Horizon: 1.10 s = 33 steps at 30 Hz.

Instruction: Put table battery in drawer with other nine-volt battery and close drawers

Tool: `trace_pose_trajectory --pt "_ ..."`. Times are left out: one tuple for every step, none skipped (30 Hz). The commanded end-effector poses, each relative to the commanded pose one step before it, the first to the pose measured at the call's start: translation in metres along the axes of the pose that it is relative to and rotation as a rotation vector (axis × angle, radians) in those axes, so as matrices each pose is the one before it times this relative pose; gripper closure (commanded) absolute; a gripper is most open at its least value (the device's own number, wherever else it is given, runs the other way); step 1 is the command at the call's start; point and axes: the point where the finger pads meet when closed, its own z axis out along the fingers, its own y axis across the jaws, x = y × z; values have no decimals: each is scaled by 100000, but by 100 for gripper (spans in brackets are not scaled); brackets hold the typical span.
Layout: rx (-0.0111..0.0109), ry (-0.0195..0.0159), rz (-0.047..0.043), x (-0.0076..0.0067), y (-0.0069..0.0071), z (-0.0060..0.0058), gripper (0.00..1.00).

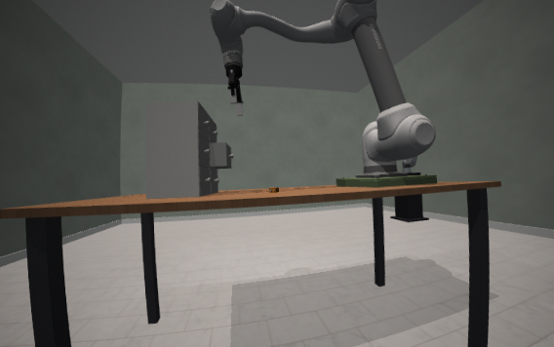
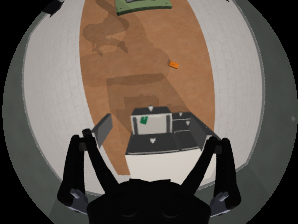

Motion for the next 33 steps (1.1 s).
trace_pose_trajectory --pt "-1290 3075 3611 -2535 135 2079 0" --pt "-279 670 797 -554 40 457 0" --pt "0 0 0 0 0 0 0" --pt "0 0 0 0 0 0 0" --pt "-252 604 719 -502 39 407 0" --pt "-221 531 632 -443 37 357 0" --pt "-188 452 537 -378 33 301 0" --pt "-154 370 440 -310 28 246 0" --pt "-120 287 342 -242 23 189 0" --pt "-87 209 248 -176 17 137 0" --pt "-57 137 162 -115 11 90 0" --pt "-31 75 90 -64 6 50 0" --pt "-12 30 35 -25 2 20 0" --pt "-2 5 5 -4 0 3 0" --pt "0 0 0 0 0 0 0" --pt "0 0 0 0 0 0 0" --pt "0 0 0 0 0 0 0" --pt "0 0 0 0 0 0 0" --pt "0 0 0 0 0 0 0" --pt "0 0 0 0 0 0 0" --pt "0 0 0 0 0 0 0" --pt "0 0 0 0 0 0 0" --pt "0 0 0 0 0 0 0" --pt "0 0 0 0 0 0 0" --pt "0 0 0 0 0 0 0" --pt "0 0 0 0 0 0 0" --pt "0 0 0 0 0 0 0" --pt "0 0 0 0 0 0 0" --pt "0 0 0 0 0 0 0" --pt "0 0 0 0 0 0 0" --pt "0 0 0 0 0 0 0" --pt "0 0 0 0 0 0 0" --pt "0 0 0 0 0 0 0"
